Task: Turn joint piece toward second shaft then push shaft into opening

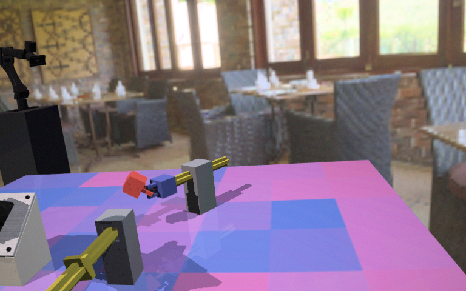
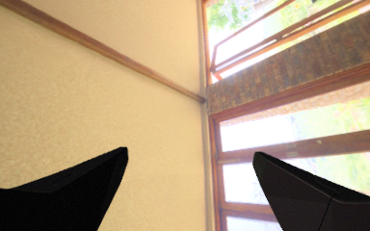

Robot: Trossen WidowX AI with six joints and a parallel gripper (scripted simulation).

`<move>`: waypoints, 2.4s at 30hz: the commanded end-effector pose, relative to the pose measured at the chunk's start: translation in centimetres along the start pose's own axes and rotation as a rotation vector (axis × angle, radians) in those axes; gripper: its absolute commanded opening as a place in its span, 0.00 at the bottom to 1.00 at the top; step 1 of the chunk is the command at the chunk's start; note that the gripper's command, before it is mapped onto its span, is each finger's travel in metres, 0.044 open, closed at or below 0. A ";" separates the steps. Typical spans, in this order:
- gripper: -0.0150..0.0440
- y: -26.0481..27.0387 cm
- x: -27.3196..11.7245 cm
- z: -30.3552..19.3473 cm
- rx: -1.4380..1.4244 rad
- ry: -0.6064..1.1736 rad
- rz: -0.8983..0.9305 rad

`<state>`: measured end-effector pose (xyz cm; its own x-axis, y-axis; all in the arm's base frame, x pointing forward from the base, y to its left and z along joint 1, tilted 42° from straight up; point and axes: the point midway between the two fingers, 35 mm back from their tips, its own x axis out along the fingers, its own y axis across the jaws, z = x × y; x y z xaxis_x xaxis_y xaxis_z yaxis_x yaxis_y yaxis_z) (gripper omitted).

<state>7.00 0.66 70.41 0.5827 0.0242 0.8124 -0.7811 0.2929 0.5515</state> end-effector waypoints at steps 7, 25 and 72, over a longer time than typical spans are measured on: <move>1.00 2.4 -0.8 0.4 0.013 -0.025 0.074; 1.00 14.5 -7.1 -1.0 0.059 -0.046 0.485; 1.00 23.8 -18.7 -17.3 -0.139 0.238 0.947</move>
<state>-18.01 21.67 66.25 -0.2070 0.4423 0.8726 -0.9274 0.1953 -0.3190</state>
